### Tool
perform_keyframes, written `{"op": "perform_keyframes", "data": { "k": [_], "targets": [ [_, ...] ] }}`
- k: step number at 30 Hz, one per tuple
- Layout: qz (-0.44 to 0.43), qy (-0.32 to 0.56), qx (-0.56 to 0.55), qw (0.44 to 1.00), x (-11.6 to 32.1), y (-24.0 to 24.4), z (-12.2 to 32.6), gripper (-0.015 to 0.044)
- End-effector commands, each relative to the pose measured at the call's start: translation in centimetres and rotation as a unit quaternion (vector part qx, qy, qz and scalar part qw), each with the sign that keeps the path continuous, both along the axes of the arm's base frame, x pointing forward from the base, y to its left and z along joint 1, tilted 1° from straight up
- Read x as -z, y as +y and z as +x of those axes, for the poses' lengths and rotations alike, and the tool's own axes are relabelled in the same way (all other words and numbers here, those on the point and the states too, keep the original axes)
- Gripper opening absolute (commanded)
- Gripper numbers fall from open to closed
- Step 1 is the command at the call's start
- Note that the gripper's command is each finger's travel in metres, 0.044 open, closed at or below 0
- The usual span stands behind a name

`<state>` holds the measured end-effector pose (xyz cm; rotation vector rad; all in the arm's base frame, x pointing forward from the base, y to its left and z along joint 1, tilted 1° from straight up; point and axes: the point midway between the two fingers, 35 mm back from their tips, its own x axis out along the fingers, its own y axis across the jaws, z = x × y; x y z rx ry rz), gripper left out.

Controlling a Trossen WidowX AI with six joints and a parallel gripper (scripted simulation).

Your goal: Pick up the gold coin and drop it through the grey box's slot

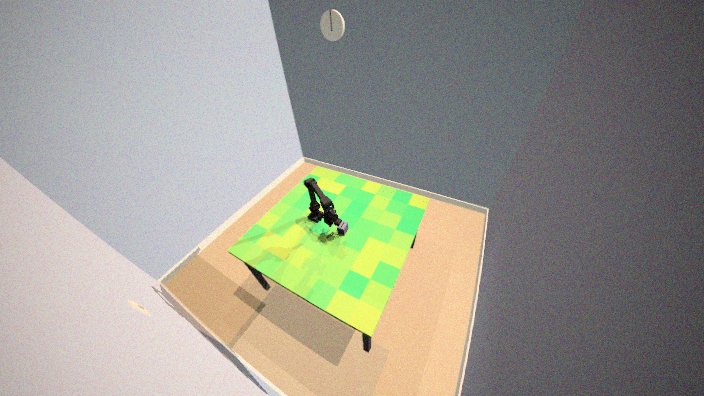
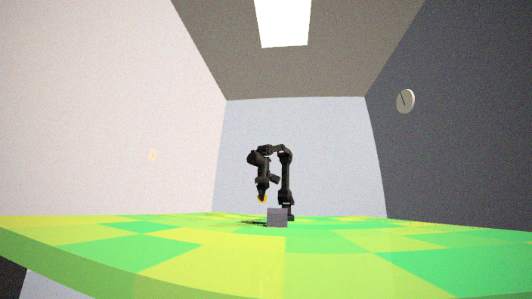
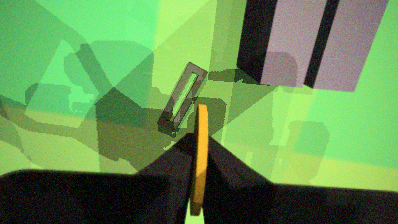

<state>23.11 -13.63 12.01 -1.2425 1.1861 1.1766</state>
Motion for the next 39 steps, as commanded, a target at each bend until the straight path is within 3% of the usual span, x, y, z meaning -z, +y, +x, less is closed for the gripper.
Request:
{"op": "perform_keyframes", "data": {
  "k": [1,39],
  "targets": [
    [-0.001,0.002,0.000,1.000,0.0,0.4,0.6,0.0000],
    [0.004,-0.003,0.001,1.000,-0.3,6.9,6.6,0.0004]
  ]
}}
